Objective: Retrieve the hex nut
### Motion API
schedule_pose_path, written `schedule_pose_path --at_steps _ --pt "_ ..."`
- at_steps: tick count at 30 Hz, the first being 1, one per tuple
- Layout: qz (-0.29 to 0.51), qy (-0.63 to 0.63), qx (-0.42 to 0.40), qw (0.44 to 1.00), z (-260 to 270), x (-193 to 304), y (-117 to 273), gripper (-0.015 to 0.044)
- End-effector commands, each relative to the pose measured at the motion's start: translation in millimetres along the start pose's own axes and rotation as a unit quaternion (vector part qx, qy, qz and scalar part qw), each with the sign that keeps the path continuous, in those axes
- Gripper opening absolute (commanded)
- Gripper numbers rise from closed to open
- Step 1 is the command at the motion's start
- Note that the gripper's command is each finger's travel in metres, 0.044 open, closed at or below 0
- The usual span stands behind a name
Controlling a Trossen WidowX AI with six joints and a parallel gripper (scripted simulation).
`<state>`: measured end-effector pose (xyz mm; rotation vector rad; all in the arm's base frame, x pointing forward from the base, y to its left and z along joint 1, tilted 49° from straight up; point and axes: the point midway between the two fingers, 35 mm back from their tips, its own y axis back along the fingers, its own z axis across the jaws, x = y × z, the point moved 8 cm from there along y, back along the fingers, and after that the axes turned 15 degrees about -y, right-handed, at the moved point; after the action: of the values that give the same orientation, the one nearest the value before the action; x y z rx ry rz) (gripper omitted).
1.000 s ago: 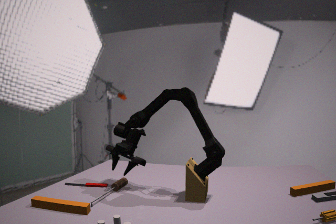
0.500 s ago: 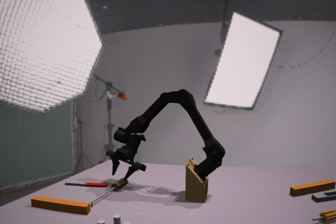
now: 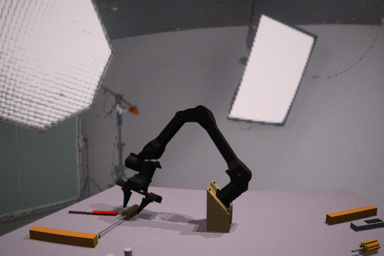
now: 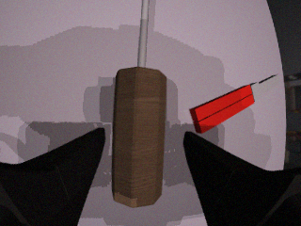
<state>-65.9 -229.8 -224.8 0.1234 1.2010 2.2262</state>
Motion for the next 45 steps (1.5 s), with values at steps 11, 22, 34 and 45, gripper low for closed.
schedule_pose_path --at_steps 11,22,34,45 --pt "0.002 0.002 -0.002 1.0 4 3 -6 0.022" --pt "0.002 0.002 -0.002 1.0 2 1 -2 0.0107" --pt "0.001 0.001 -0.002 1.0 -24 -39 76 0.0" --pt "-0.001 0.0 -0.003 1.0 -26 -75 144 0.0"
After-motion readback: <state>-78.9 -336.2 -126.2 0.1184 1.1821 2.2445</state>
